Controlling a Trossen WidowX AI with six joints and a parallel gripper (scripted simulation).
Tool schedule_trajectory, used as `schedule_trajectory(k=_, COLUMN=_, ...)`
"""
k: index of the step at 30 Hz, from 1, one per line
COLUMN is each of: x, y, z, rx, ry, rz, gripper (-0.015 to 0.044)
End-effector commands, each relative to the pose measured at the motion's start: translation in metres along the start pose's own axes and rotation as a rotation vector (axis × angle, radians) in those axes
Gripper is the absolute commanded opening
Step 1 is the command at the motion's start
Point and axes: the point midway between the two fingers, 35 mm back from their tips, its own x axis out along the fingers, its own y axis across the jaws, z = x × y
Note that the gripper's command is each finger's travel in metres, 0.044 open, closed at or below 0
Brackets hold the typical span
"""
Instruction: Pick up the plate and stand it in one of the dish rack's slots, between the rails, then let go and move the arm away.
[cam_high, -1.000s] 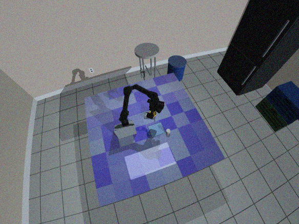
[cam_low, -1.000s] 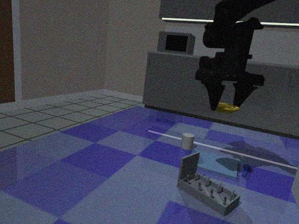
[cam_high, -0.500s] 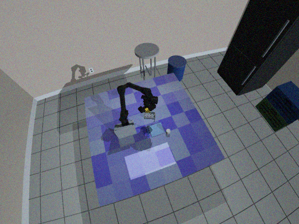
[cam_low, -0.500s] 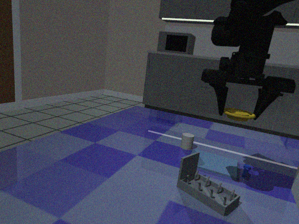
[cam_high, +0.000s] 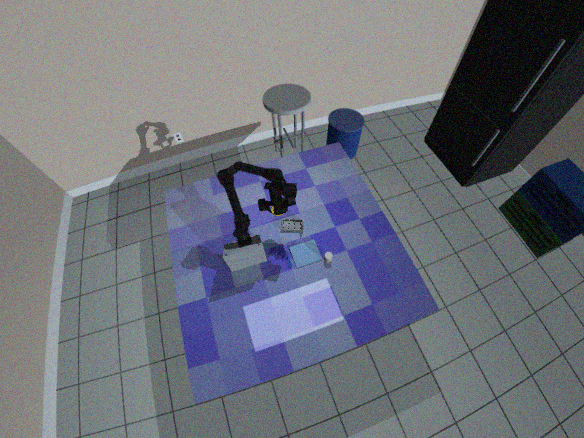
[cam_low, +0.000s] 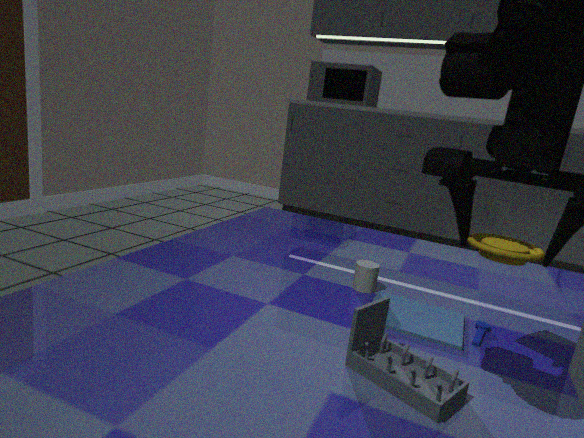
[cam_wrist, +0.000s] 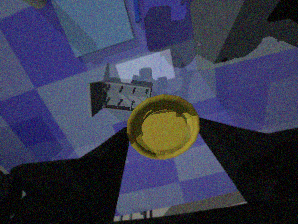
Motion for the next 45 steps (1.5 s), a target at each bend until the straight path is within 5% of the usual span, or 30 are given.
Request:
schedule_trajectory(k=1, x=0.004, y=-0.015, z=-0.011, rx=0.147, ry=0.01, rz=-0.008, gripper=0.0)
schedule_trajectory(k=13, x=0.01, y=-0.027, z=-0.017, rx=0.257, ry=-0.001, rz=-0.018, gripper=0.0)
schedule_trajectory(k=45, x=0.077, y=-0.036, z=0.039, rx=-0.142, ry=-0.653, rz=-0.104, gripper=0.0)
